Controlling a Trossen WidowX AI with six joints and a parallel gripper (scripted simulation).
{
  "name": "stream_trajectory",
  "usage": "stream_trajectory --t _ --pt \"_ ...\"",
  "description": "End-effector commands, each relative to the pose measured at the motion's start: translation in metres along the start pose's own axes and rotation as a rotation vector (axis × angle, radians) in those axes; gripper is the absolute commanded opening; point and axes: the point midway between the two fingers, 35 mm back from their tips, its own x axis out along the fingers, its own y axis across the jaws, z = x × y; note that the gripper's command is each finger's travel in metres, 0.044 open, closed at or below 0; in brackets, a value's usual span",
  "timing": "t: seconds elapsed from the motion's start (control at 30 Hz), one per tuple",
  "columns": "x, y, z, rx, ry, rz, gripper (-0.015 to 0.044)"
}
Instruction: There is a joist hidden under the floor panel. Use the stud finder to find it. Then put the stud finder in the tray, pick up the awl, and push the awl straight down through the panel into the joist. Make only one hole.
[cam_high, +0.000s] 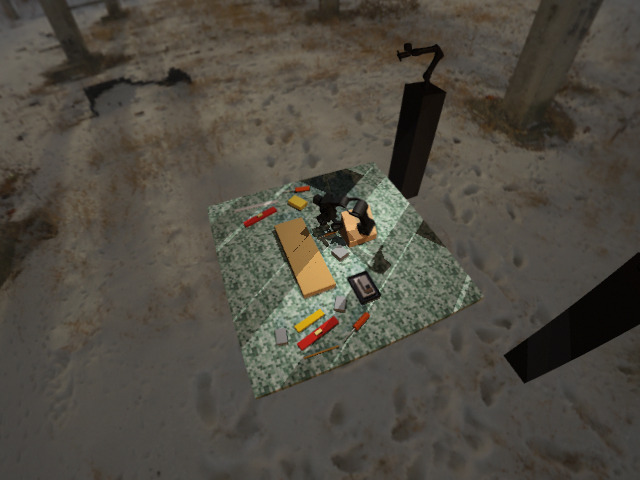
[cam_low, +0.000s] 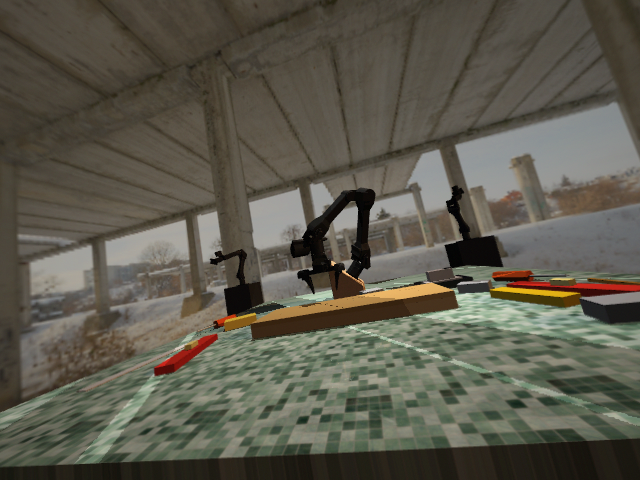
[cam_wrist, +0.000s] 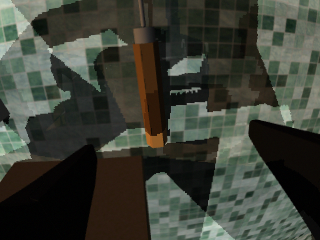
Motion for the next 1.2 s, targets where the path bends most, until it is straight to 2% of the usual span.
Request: stream_trajectory --t 0.0,0.3,1.17 --pt "0.003 0.001 -0.005 0.006 0.008 0.009 0.0440" --pt "0.004 0.007 -0.008 0.006 0.008 0.010 0.0440" --pt "0.045 0.007 -0.005 0.006 0.008 0.011 0.0440"
